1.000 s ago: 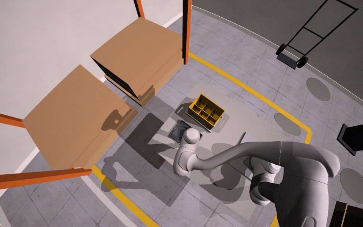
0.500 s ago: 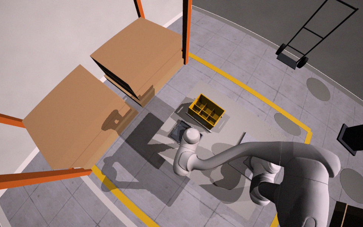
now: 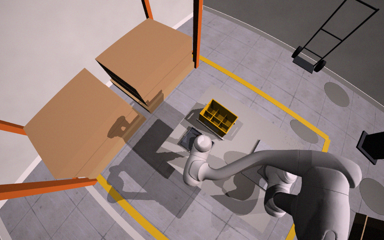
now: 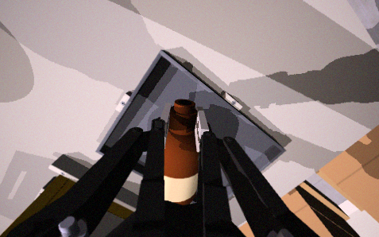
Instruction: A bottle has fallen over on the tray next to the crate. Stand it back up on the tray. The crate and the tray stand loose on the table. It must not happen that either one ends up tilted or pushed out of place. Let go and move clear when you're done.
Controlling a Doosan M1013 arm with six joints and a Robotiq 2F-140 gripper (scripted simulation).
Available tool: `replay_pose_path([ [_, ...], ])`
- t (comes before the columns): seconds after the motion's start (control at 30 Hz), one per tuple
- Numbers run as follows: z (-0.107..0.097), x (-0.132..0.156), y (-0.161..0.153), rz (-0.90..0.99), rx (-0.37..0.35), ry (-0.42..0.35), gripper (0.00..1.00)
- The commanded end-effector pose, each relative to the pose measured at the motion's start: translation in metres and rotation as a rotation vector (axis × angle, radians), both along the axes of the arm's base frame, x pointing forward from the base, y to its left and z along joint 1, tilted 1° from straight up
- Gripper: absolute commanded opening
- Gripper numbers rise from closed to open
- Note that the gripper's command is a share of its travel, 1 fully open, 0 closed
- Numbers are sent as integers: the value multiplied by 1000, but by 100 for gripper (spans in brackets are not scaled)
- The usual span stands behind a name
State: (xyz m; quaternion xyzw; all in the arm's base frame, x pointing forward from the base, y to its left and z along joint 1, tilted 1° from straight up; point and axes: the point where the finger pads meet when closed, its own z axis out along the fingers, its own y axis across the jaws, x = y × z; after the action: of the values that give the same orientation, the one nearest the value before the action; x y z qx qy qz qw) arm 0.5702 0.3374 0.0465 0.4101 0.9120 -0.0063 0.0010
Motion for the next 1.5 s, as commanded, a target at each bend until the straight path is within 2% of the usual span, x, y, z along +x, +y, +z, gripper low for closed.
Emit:
replay_pose_path([
  [0.0,3,0,0,0,0,0,10],
  [0.93,33,0,0,0,0,0,10],
  [1.47,60,0,1,0,0,0,10],
])
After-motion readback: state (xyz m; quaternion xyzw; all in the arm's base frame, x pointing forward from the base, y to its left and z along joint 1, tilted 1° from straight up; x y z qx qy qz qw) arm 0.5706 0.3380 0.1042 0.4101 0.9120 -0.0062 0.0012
